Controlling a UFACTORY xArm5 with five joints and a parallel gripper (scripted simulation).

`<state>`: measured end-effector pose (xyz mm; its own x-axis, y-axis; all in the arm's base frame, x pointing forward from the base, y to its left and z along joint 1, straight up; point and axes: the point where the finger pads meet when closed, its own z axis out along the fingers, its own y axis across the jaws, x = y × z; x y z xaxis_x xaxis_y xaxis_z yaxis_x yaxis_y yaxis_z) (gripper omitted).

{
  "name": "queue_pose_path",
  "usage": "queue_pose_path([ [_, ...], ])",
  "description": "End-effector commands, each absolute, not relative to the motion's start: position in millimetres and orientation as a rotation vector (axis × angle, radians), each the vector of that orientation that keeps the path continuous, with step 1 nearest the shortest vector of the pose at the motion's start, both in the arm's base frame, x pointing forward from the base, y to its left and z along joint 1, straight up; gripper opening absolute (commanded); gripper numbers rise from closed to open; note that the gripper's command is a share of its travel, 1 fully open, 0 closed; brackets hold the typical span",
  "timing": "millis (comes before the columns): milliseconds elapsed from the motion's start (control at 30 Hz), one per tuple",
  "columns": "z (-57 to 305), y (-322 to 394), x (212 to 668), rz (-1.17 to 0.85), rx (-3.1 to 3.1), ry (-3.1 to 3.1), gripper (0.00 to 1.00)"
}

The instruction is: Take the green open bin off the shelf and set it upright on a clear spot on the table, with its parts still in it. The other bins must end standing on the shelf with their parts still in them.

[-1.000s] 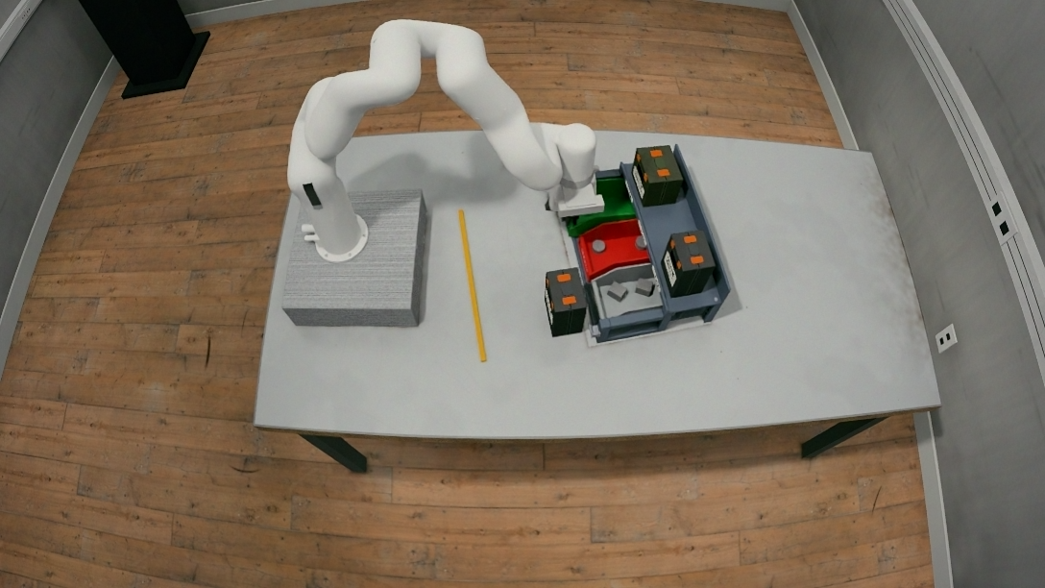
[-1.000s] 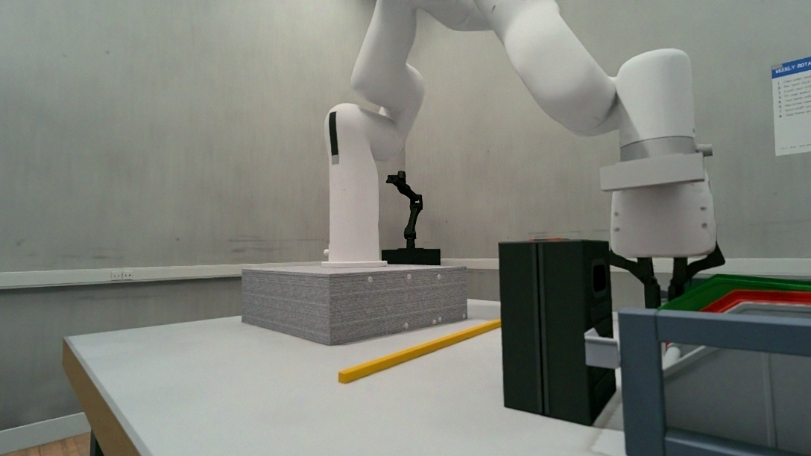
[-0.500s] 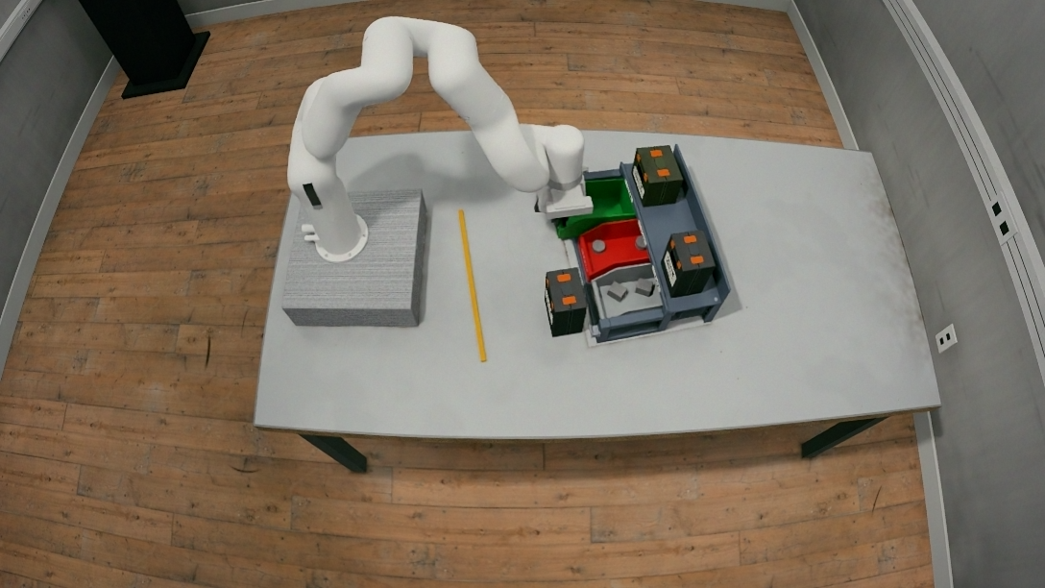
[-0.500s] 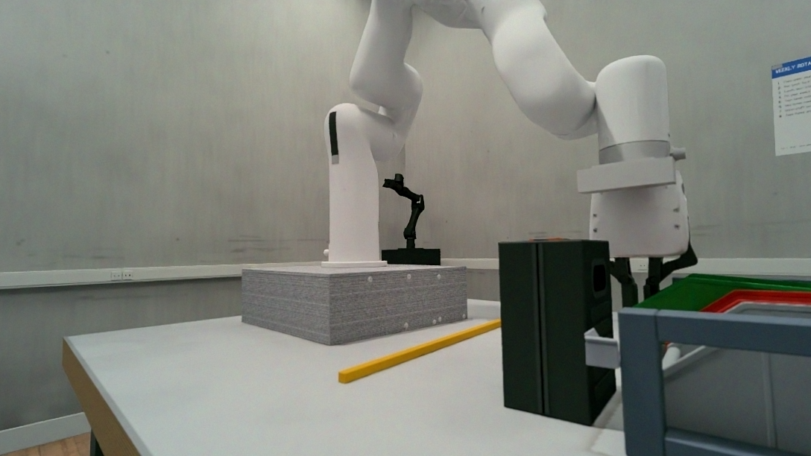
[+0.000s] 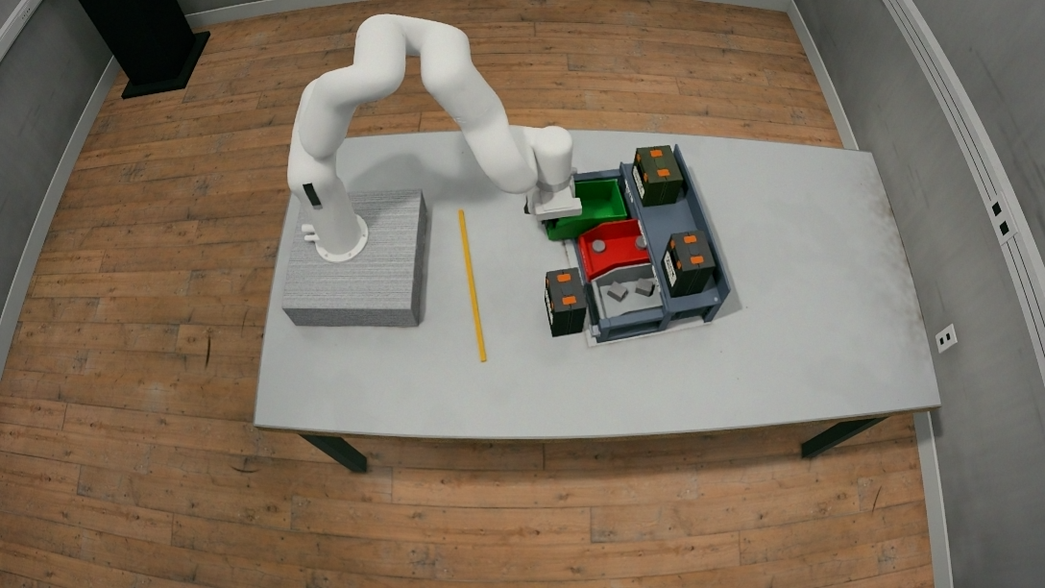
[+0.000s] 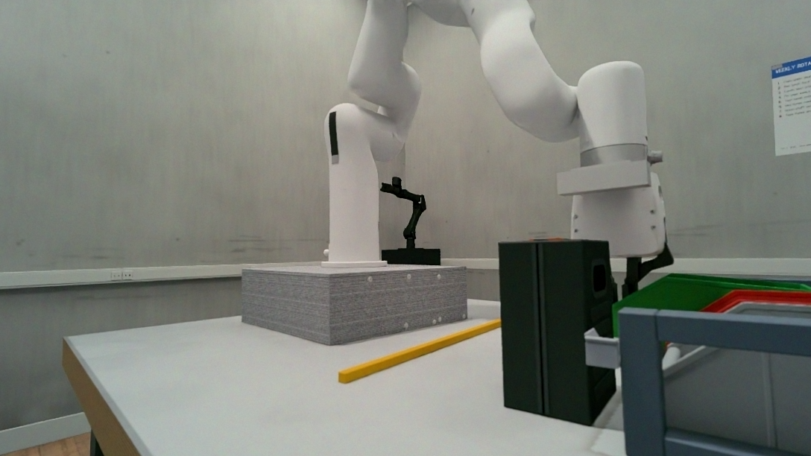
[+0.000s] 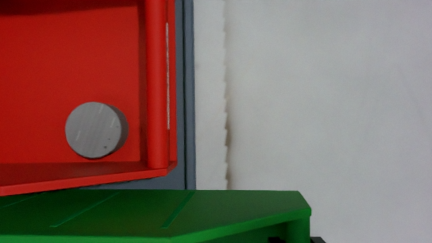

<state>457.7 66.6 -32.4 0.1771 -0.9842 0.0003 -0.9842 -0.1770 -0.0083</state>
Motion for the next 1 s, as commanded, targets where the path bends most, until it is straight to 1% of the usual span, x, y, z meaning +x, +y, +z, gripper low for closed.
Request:
queue_pose_path([
  [0,-31,65,452,-0.013,-2.402,2.009,0.00],
  [967,-32,58,409,-0.013,-2.402,2.009,0.00],
])
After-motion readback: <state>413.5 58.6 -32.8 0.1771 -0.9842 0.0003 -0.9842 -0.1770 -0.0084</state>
